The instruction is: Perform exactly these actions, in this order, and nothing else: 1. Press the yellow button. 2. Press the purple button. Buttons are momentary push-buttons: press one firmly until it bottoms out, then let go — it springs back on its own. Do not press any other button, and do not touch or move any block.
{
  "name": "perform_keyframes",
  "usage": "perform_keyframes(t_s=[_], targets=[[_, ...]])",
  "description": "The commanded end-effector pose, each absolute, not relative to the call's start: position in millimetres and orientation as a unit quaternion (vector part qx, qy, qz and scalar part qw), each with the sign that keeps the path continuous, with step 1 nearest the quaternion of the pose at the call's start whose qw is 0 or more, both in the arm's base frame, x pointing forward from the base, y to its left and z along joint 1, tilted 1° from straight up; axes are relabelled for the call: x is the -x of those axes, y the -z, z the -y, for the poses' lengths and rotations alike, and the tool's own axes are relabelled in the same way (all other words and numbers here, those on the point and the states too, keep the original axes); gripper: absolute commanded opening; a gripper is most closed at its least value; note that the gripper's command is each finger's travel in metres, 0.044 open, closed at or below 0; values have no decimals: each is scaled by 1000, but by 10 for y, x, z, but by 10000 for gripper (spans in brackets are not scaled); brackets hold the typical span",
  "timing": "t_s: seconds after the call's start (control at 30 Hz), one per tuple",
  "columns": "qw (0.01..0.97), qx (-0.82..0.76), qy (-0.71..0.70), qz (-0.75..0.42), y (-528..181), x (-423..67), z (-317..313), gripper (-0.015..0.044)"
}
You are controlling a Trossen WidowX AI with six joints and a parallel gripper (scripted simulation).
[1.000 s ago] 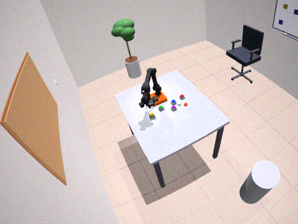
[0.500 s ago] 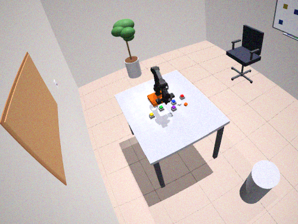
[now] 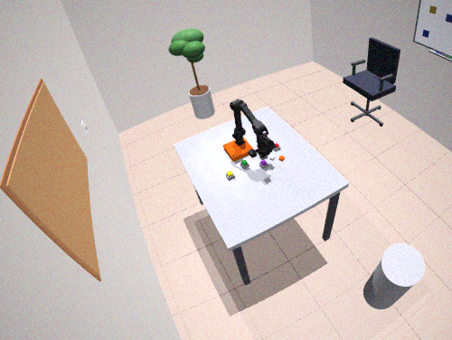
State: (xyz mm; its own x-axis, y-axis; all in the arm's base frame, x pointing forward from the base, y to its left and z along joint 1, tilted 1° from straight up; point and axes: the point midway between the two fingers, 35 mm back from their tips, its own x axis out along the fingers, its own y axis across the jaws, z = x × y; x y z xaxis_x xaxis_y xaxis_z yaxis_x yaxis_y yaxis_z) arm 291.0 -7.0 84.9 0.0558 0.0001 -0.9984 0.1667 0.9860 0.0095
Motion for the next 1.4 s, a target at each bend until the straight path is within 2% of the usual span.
perform_keyframes(t_s=[0.0, 0.73, 1.37], targets=[[721, -61, 60, -688, -710, -2891, 65, 20], [721, -61, 60, -688, -383, -2905, 66, 20], [721, -61, 60, -688, -373, -2905, 66, 20]])
